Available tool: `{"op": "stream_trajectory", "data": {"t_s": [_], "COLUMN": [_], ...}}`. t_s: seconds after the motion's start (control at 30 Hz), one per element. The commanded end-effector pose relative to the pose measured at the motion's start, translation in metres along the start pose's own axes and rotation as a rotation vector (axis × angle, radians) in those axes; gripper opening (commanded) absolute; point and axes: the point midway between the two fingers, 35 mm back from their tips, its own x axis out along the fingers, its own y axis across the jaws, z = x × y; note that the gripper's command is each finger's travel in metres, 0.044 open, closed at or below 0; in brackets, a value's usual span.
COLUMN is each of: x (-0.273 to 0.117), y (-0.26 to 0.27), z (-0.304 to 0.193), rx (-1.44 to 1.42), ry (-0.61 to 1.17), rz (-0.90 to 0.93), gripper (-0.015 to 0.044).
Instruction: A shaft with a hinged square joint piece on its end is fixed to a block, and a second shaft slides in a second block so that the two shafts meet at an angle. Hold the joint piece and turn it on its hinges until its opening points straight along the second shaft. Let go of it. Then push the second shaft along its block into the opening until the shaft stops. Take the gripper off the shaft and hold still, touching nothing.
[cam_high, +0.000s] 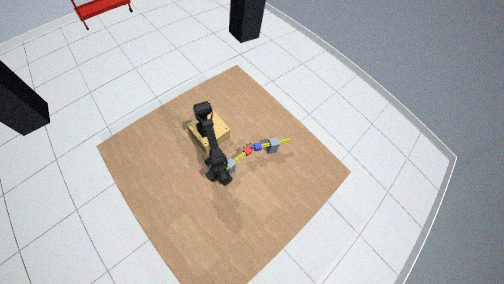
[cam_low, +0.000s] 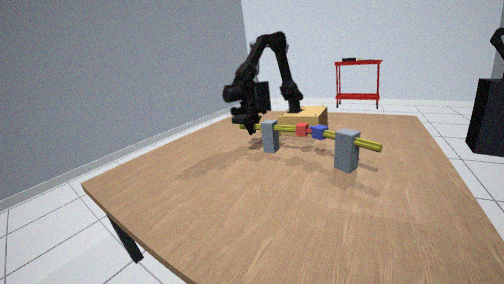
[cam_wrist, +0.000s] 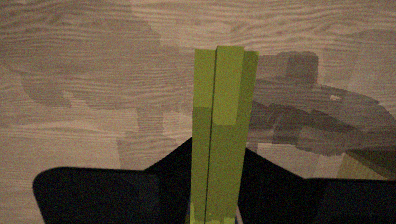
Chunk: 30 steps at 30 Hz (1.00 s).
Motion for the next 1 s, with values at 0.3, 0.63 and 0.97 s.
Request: {"op": "stream_trajectory", "data": {"t_s": [0.3, 0.63, 0.97], "x": [0.000, 0.000, -0.030], "y": [0.000, 0.000, 0.000], "z": [0.000, 0.000, 0.000], "rx": [0.000, 0.000, -0.004], "ry": [0.000, 0.000, 0.006], "rz": [0.000, 0.000, 0.002], "gripper": [0.0408, 0.0440, 0.0440]}}
